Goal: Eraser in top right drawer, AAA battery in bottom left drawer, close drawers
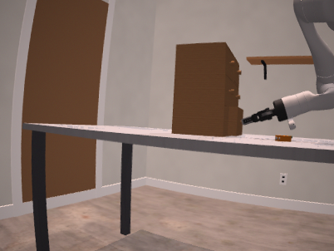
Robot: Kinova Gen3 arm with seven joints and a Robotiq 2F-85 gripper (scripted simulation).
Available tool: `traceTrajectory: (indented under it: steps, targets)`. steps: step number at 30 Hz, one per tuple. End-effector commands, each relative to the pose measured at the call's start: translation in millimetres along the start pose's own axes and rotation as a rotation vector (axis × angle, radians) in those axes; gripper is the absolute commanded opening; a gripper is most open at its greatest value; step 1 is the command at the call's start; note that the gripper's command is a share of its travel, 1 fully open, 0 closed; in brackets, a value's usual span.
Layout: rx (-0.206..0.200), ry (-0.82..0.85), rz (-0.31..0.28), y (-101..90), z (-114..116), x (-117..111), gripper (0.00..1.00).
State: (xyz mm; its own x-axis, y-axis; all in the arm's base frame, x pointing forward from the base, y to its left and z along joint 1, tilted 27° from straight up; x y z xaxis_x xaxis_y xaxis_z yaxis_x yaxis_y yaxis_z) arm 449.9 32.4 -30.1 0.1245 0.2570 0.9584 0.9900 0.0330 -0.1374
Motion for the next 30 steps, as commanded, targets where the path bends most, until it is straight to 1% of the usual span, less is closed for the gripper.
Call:
traceTrajectory:
  steps: [1, 13, 30]
  targets:
    - [0.003, -0.001, 0.002, -6.3, 0.1, -2.0, 0.13]
    - [0.003, -0.001, 0.002, -17.8, -0.6, -6.2, 0.13]
    - [0.003, 0.000, 0.001, -22.6, -0.5, -8.1, 0.13]
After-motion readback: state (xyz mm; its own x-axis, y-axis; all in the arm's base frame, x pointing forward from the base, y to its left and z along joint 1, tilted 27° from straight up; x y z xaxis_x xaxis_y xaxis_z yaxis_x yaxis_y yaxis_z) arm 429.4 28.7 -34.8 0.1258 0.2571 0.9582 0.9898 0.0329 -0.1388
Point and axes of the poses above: the point where the finger pads meet when closed, its own y axis out along the fingers, its own z axis across the jaws, x = y × z, the point moved 8 cm from there along -y, back along the fingers, and after that the axes turned 10 degrees about y, right-handed, at the moved point
